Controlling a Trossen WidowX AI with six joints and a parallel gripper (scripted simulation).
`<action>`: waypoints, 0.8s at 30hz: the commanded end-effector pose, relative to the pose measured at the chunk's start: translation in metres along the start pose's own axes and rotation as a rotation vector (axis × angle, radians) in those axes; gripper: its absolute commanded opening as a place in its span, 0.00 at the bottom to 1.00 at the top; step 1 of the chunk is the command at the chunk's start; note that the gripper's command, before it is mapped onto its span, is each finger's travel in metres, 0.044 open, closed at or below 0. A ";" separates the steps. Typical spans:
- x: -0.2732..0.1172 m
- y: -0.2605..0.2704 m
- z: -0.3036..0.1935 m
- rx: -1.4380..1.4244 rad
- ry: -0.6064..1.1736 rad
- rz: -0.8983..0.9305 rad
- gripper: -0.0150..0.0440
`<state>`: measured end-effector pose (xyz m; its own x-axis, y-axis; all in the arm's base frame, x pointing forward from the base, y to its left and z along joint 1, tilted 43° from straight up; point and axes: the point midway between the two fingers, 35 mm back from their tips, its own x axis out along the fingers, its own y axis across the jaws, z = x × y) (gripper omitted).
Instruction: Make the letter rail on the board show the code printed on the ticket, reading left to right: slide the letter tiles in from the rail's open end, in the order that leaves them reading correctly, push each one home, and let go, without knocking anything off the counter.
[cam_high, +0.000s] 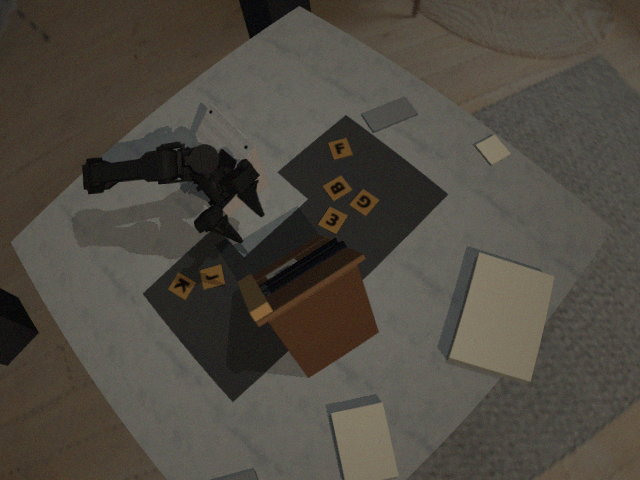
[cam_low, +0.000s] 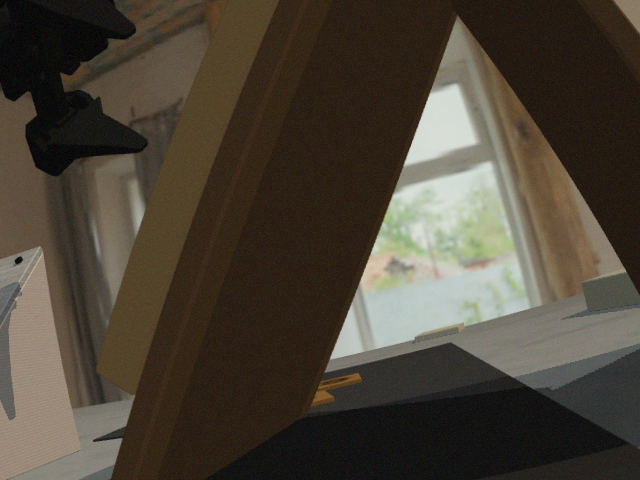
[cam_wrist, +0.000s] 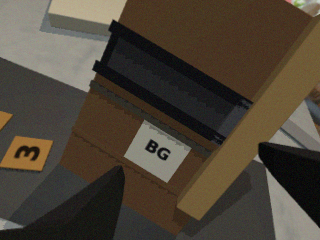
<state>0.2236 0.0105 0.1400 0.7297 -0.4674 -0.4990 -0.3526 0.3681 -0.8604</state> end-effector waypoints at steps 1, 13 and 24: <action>-0.014 -0.019 0.025 -0.288 -0.003 0.066 1.00; -0.049 -0.055 0.074 -1.003 -0.032 0.229 1.00; -0.049 -0.055 0.074 -1.003 -0.032 0.229 1.00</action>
<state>0.2504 0.0716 0.2185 0.5946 -0.4467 -0.6685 -0.8015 -0.3959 -0.4483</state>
